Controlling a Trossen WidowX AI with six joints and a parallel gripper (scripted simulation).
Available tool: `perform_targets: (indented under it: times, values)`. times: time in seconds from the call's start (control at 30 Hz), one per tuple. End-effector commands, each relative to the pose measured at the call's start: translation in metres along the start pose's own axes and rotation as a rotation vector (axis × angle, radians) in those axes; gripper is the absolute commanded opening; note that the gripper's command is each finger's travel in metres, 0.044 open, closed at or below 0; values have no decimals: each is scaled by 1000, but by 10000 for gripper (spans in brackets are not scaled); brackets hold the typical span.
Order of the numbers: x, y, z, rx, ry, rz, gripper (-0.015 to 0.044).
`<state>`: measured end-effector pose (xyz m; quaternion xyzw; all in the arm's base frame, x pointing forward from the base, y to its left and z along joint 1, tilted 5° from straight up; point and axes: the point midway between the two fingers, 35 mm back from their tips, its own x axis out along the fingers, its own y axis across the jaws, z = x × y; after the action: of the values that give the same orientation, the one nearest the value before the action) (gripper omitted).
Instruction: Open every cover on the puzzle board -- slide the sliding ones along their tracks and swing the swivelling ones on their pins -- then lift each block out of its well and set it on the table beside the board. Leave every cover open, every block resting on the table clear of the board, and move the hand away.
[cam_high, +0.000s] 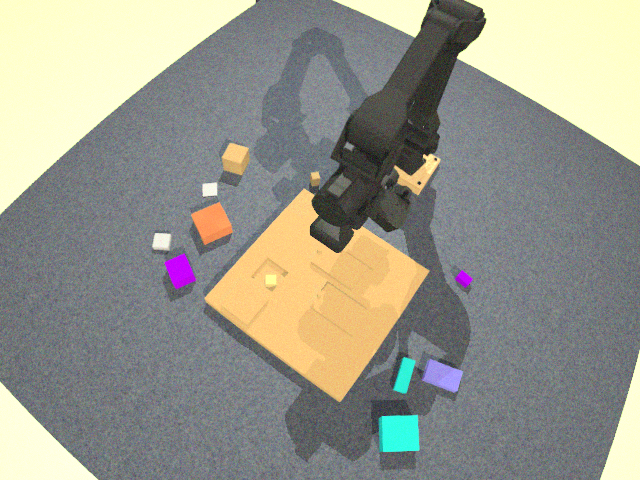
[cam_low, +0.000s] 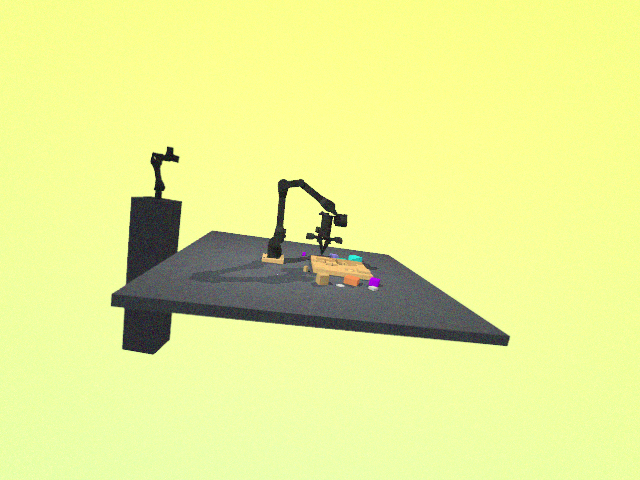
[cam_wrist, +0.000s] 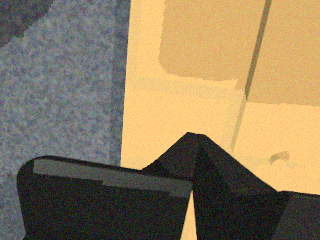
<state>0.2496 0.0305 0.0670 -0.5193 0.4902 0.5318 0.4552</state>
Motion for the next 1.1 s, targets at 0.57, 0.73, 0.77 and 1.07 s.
perform_targets:
  times: [0.57,0.73,0.77,1.07]
  values:
    - [23,2,1,-4,-3,8,0]
    - [28,2,1,-4,-3,8,0]
    - [29,3,1,-4,-3,8,0]
    - [38,3,1,-4,-3,8,0]
